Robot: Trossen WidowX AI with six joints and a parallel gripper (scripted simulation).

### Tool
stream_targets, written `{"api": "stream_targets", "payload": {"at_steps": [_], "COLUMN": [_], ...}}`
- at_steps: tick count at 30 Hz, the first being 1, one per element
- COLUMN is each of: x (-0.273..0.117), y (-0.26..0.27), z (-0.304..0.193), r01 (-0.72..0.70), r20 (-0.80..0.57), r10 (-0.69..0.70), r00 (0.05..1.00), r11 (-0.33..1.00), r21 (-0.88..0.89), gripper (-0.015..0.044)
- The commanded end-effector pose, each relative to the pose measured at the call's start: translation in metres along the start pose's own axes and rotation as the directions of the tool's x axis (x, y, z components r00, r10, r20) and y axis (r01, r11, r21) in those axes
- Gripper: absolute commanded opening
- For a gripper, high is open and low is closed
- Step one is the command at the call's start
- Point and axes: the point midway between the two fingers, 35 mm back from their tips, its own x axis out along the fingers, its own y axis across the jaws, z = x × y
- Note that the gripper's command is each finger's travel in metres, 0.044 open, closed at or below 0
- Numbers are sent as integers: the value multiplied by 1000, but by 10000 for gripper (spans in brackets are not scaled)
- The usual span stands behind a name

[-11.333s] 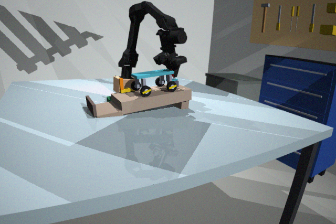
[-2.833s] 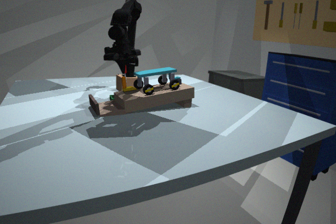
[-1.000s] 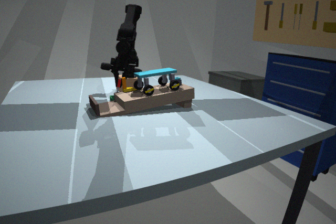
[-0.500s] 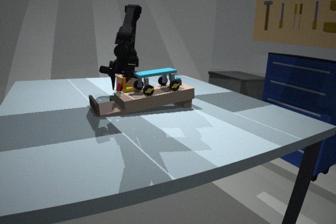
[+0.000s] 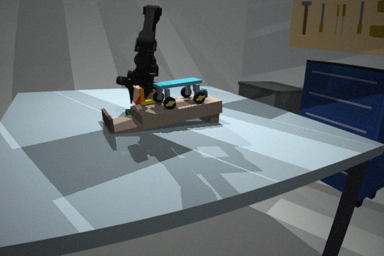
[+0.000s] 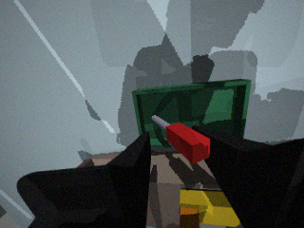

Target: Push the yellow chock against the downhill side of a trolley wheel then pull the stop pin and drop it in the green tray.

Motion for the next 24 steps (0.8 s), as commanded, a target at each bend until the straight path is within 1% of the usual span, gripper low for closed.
{"api": "stream_targets", "payload": {"at_steps": [1,24], "x": [1,6], "y": [-2,-18], "z": [0,0], "r01": [-6,-4], "r20": [1,1], "r10": [6,4], "r00": [1000,1000], "r11": [1000,1000], "r21": [5,5], "gripper": [190,190]}}
